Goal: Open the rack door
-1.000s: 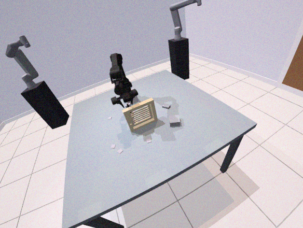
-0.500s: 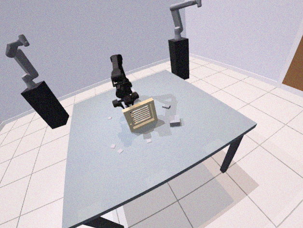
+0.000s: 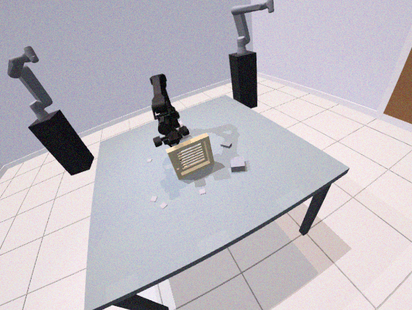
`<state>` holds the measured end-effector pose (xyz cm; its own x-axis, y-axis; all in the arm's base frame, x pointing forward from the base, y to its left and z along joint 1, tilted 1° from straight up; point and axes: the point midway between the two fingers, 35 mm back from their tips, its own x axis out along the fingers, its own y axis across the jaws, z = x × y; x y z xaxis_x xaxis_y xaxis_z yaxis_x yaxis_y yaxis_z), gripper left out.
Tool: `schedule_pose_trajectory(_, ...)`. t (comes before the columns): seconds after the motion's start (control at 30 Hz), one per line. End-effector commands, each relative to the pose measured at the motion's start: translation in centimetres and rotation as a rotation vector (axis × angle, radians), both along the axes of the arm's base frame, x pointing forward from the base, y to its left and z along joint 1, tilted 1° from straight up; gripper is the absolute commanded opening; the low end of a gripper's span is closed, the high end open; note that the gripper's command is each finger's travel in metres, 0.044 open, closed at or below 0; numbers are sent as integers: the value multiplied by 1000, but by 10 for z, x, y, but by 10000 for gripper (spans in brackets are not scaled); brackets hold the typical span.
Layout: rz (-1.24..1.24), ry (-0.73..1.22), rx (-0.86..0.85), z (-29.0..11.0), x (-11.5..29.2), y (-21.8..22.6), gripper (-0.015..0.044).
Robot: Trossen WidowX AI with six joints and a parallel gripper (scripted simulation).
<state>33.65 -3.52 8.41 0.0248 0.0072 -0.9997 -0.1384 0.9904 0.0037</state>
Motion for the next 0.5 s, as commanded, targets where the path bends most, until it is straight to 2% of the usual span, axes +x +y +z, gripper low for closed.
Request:
schedule_pose_trajectory(0.0,5,0,-1,0,0,0,71)
schedule_pose_trajectory(0.23,5,0,-1,0,0,0,24)
schedule_pose_trajectory(0.37,-3,0,-1,0,0,0,23)
schedule_pose_trajectory(0.47,-117,1,2,0,0,0,23)
